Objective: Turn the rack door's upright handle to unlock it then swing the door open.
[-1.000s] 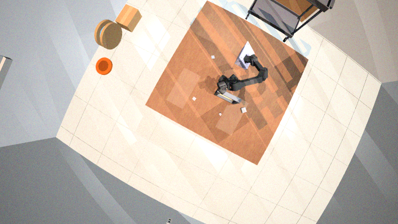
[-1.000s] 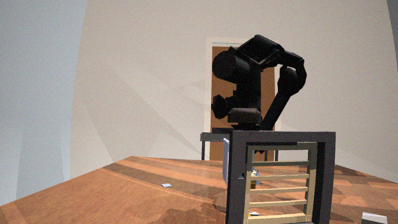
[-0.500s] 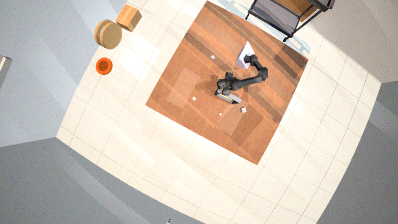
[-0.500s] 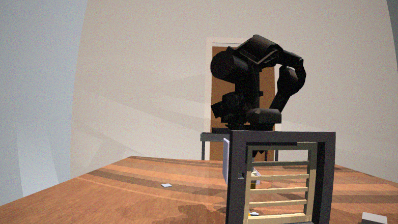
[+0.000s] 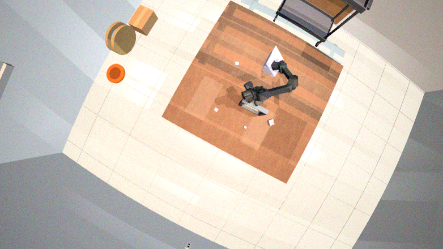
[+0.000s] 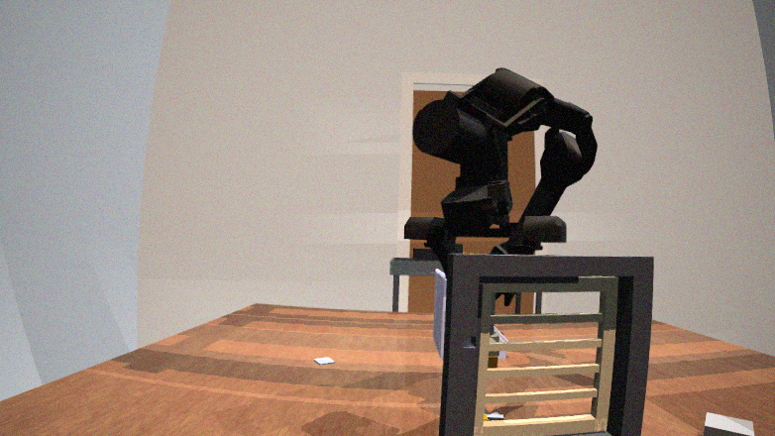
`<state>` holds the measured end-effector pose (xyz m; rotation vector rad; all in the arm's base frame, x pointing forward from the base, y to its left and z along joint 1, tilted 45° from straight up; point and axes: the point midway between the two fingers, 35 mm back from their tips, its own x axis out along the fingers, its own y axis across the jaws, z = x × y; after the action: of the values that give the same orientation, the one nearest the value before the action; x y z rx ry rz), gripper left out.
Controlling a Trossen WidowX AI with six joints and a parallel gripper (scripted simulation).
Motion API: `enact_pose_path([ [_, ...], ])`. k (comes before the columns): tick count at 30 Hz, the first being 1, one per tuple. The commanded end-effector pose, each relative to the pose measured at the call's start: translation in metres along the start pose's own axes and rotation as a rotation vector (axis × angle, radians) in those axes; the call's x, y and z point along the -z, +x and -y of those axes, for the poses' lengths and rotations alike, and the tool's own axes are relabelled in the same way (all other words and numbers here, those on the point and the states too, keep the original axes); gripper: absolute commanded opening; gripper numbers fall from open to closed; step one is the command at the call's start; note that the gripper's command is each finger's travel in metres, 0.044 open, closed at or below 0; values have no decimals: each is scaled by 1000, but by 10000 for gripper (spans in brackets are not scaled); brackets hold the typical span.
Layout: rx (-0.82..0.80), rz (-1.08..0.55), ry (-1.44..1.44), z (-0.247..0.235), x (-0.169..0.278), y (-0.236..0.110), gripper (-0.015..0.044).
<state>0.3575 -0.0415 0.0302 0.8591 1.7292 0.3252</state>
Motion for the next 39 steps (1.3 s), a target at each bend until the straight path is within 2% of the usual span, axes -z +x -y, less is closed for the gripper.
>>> enact_pose_path([
  [1,-3,3,-216,-1,0,0,298],
  [39,0,5,-2099,0,0,0,298],
])
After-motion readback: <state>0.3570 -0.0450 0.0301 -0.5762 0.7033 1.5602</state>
